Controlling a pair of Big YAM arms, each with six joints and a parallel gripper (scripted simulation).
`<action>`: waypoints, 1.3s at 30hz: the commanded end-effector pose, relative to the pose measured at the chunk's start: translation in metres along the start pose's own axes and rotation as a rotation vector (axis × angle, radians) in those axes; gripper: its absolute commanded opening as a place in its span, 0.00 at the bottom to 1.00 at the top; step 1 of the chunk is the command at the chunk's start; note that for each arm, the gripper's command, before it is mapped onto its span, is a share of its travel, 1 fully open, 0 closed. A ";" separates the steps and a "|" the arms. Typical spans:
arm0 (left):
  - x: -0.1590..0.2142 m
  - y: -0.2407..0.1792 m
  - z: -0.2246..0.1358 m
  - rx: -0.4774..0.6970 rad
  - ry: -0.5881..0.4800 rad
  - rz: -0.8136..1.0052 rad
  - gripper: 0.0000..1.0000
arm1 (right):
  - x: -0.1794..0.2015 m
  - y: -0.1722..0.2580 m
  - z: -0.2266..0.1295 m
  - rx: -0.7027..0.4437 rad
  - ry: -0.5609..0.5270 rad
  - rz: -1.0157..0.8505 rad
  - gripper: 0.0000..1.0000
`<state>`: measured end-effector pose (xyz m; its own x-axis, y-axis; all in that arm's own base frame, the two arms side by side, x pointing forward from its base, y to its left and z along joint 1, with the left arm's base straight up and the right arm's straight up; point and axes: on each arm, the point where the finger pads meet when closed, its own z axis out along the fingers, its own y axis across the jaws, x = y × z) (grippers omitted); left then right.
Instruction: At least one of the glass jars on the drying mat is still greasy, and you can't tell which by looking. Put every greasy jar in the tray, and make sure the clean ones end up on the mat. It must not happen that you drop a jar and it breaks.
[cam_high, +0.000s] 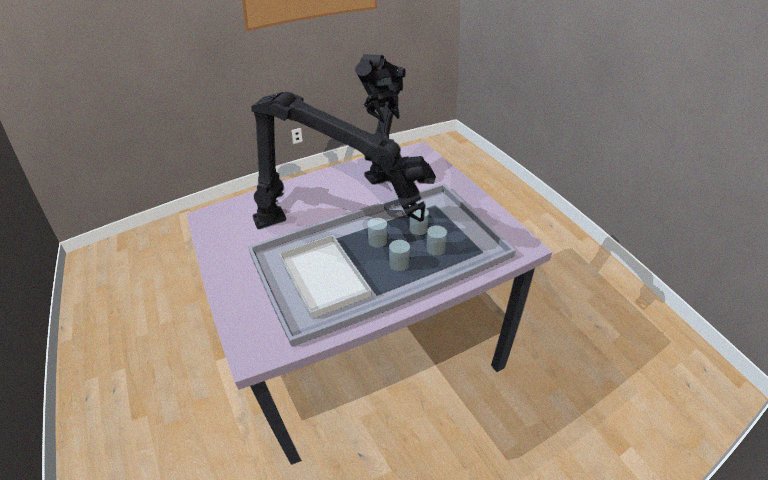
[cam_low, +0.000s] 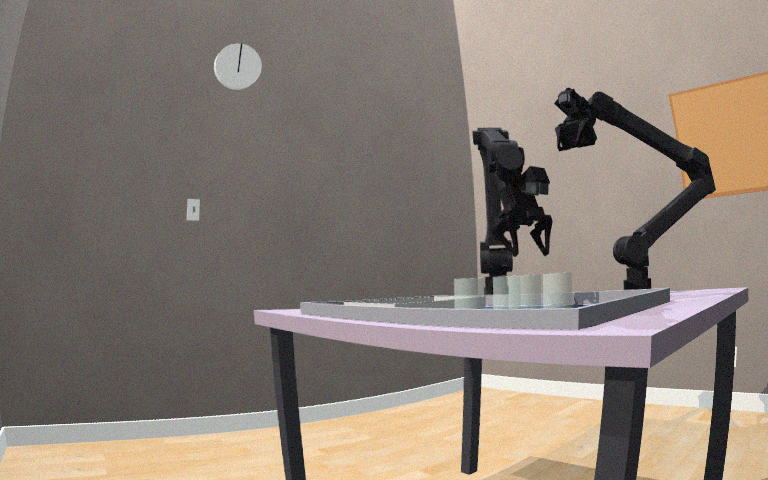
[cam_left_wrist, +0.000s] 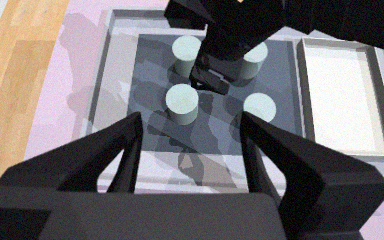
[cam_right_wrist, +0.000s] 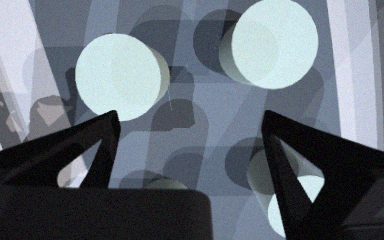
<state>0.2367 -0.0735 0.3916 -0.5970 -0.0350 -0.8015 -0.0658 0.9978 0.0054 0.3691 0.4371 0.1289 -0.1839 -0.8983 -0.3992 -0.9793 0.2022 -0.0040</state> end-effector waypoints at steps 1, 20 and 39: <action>-0.015 0.014 -0.057 0.024 -0.059 -0.043 0.60 | -0.029 0.018 0.012 -0.020 0.214 -0.134 0.93; -0.017 0.022 -0.071 0.023 -0.072 -0.036 0.60 | -0.016 0.032 0.064 -0.033 0.383 -0.222 0.93; -0.017 0.022 -0.071 0.023 -0.072 -0.036 0.60 | -0.011 0.043 0.062 -0.037 0.385 -0.222 0.88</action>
<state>0.1888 -0.0523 0.4233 -0.5582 -0.0376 -0.8289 -0.0742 0.9972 0.0048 0.3182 0.4718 0.0763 0.0242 -0.9997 -0.0023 -0.9997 -0.0242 -0.0018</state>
